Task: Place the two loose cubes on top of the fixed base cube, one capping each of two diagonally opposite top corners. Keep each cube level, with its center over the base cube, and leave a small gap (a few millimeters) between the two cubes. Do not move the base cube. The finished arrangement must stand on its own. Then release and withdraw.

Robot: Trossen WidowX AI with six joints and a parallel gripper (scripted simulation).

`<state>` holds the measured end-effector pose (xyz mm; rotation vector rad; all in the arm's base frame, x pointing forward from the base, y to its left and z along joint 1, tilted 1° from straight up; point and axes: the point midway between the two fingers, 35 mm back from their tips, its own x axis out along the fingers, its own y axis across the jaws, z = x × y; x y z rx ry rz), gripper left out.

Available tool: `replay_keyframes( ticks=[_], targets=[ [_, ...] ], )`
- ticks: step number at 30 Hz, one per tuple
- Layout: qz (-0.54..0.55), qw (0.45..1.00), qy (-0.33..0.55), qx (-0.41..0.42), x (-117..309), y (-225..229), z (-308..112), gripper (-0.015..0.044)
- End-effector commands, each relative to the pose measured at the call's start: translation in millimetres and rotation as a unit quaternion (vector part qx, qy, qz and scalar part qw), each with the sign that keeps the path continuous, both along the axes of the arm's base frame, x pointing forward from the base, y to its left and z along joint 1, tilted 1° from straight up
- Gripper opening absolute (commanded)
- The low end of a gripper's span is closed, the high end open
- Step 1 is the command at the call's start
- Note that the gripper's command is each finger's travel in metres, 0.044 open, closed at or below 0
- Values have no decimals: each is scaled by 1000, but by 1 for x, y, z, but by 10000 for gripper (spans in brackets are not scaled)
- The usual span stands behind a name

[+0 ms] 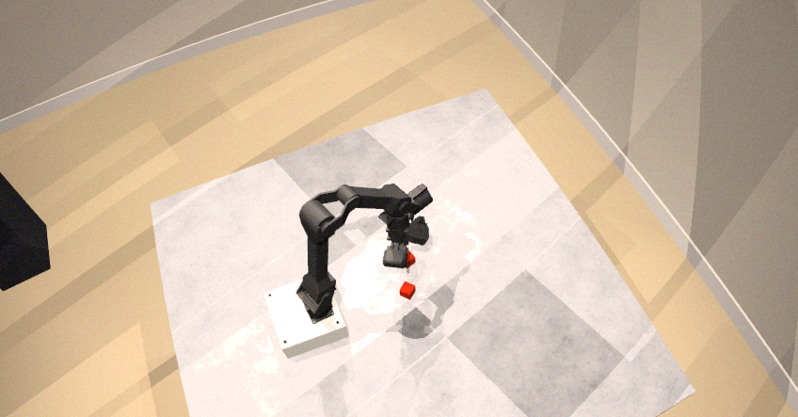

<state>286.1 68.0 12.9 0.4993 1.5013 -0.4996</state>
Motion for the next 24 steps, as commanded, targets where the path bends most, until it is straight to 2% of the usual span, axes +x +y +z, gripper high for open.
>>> replay_keyframes(
  ticks=[1,7,11,24],
  targets=[
    [-2,1000,1,2,0,1,-1,105],
    [-2,1000,1,2,0,1,-1,105],
    [-2,1000,1,2,0,1,-1,205],
    [0,1000,0,0,0,0,15,205]
  ],
)
